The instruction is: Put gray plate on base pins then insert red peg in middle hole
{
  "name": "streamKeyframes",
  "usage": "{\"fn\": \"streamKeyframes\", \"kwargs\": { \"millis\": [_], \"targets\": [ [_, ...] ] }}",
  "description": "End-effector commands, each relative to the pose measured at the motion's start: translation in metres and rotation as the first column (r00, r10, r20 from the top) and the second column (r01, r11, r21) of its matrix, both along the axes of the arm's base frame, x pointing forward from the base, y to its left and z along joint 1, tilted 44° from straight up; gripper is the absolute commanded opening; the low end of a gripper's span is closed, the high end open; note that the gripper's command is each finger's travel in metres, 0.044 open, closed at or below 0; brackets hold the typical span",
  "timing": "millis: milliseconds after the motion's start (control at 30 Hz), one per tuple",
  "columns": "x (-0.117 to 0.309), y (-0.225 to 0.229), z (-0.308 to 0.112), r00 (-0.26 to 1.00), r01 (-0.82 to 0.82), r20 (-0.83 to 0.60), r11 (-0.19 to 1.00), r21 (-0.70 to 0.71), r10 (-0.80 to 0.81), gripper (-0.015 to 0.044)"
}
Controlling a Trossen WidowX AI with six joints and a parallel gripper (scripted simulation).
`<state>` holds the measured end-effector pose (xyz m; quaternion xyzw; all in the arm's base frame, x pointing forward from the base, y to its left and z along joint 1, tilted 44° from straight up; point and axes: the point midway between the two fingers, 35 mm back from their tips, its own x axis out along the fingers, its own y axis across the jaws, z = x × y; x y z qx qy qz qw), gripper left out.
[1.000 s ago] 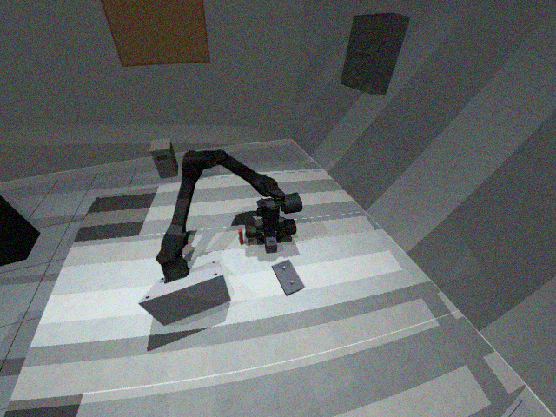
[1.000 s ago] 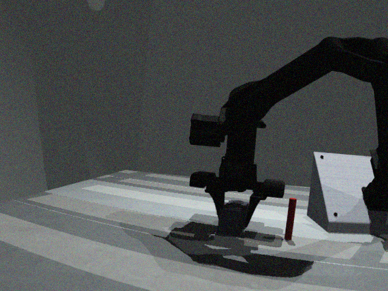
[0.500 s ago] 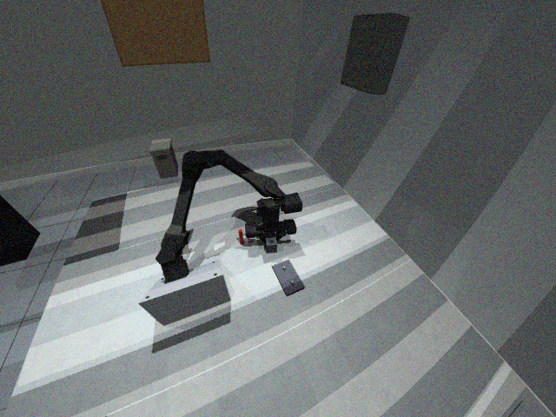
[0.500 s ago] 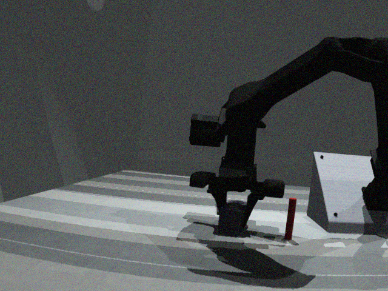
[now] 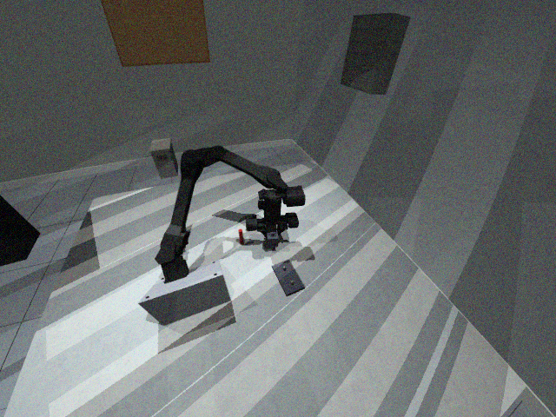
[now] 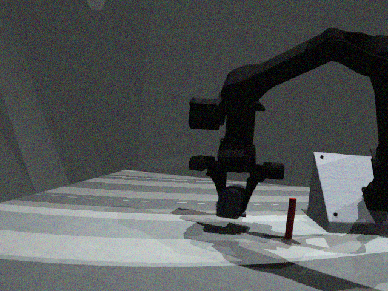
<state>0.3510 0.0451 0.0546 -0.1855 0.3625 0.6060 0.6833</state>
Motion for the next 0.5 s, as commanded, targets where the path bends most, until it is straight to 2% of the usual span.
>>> {"fn": "streamKeyframes", "kwargs": {
  "millis": [0, 467],
  "targets": [
    [0.002, -0.009, 0.009, 1.000, 0.000, 0.008, 1.000, -0.005, 0.000, 0.0000],
    [0.000, -0.038, 0.041, 1.000, 0.013, 0.000, 1.000, -0.006, -0.013, 0.0000]
  ]
}}
